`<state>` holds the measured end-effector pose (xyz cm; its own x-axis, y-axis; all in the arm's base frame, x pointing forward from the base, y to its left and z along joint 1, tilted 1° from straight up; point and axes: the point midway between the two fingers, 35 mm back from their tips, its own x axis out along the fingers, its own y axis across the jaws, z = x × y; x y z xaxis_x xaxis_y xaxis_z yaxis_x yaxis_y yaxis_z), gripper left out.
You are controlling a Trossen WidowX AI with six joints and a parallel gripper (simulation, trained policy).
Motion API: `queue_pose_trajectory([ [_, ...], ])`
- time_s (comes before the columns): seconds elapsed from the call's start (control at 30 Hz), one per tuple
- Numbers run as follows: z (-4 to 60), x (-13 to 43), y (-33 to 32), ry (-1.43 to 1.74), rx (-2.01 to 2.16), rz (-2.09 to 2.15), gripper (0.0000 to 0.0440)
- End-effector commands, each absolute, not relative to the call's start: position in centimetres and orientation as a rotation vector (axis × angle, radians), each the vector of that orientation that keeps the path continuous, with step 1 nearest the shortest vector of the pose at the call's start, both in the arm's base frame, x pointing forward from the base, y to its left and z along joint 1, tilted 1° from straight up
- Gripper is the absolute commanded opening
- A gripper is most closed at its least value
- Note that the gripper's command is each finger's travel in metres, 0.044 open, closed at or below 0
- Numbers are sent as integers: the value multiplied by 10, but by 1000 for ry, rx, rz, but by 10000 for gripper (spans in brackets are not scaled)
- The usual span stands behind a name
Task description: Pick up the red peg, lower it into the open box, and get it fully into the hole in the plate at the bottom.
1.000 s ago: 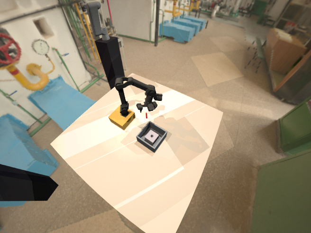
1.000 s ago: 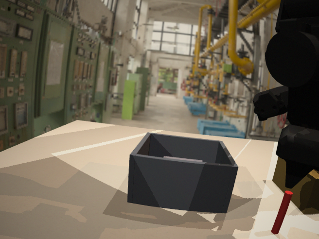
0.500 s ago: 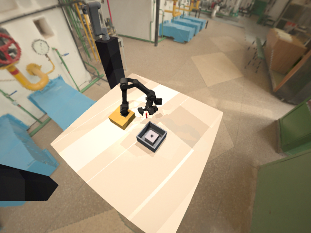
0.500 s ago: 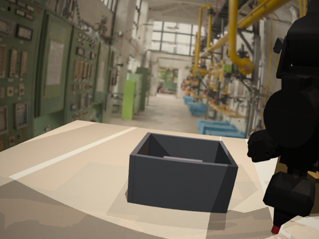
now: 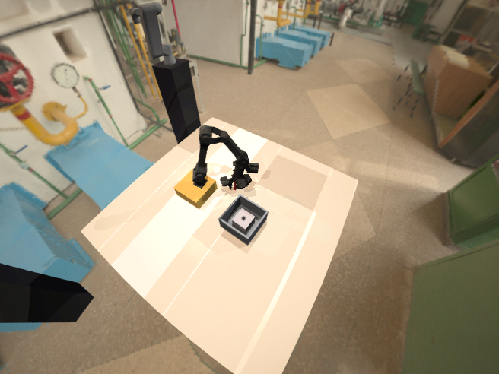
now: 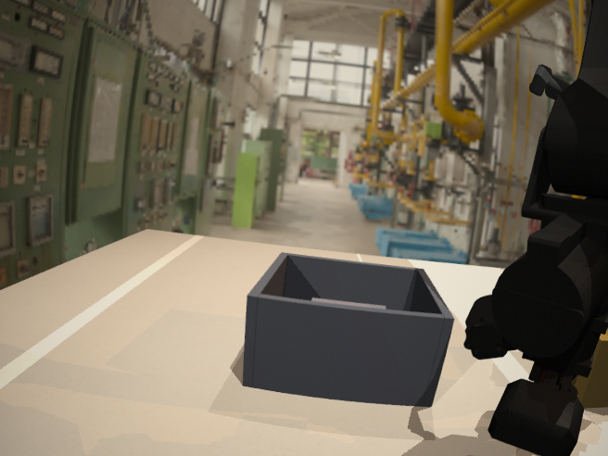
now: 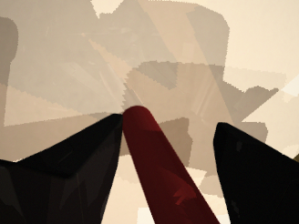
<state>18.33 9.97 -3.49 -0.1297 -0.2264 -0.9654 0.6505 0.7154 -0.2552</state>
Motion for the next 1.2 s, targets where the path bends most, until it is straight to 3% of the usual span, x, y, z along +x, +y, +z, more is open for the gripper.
queue_pose_trajectory([
  [0.0,-39,179,98,1541,355,-802,78],
  [0.13,-37,178,94,1546,328,-821,0],
  [1.17,83,255,49,1286,392,-886,0],
])
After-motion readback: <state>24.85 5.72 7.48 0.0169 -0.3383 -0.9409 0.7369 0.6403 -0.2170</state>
